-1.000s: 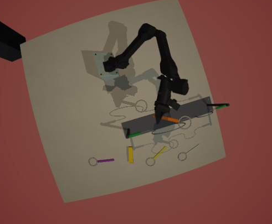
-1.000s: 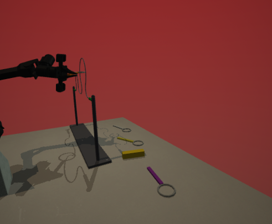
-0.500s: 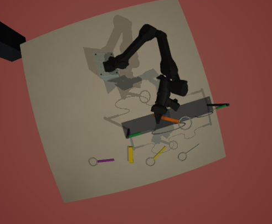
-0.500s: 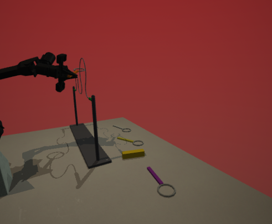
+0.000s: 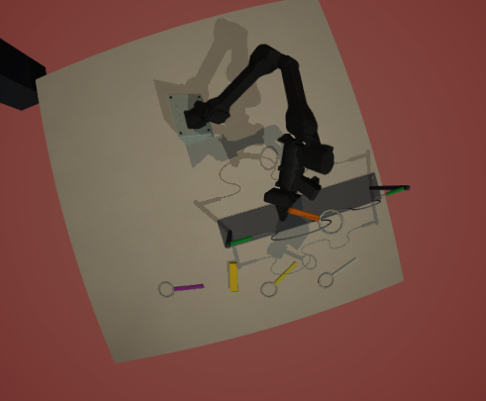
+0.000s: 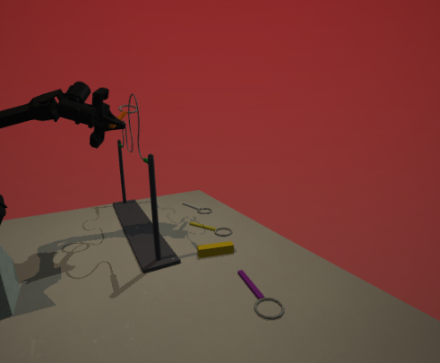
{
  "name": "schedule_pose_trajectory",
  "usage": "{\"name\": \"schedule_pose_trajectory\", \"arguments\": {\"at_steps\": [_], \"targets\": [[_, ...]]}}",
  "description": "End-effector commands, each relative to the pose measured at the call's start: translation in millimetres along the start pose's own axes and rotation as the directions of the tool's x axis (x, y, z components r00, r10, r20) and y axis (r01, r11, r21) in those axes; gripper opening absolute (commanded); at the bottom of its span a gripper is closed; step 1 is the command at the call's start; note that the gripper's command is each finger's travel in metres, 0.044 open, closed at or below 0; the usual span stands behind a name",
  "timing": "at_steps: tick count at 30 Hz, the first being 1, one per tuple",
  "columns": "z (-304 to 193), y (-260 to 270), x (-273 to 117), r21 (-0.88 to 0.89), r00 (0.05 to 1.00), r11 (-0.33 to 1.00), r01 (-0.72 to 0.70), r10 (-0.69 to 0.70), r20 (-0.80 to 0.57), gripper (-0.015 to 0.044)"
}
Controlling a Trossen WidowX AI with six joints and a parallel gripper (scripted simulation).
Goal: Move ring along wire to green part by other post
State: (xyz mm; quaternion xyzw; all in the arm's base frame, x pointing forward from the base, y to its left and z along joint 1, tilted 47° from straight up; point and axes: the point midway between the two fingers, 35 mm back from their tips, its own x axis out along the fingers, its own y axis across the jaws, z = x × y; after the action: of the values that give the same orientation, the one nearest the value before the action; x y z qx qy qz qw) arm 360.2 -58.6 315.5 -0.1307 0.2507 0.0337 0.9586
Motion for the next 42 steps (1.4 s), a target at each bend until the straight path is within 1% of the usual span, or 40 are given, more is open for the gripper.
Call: {"name": "schedule_pose_trajectory", "arguments": {"at_steps": [1,21,42], "targets": [[-1,2,2,0.053,0.999,0.998,-0.033,0.032,0.002,-0.015],[0,9,3,0.263,0.988,0.952,-0.157,0.15,0.048,-0.015],[3,16,2,0.463,0.959,0.84,-0.282,0.254,0.122,-0.015]]}}
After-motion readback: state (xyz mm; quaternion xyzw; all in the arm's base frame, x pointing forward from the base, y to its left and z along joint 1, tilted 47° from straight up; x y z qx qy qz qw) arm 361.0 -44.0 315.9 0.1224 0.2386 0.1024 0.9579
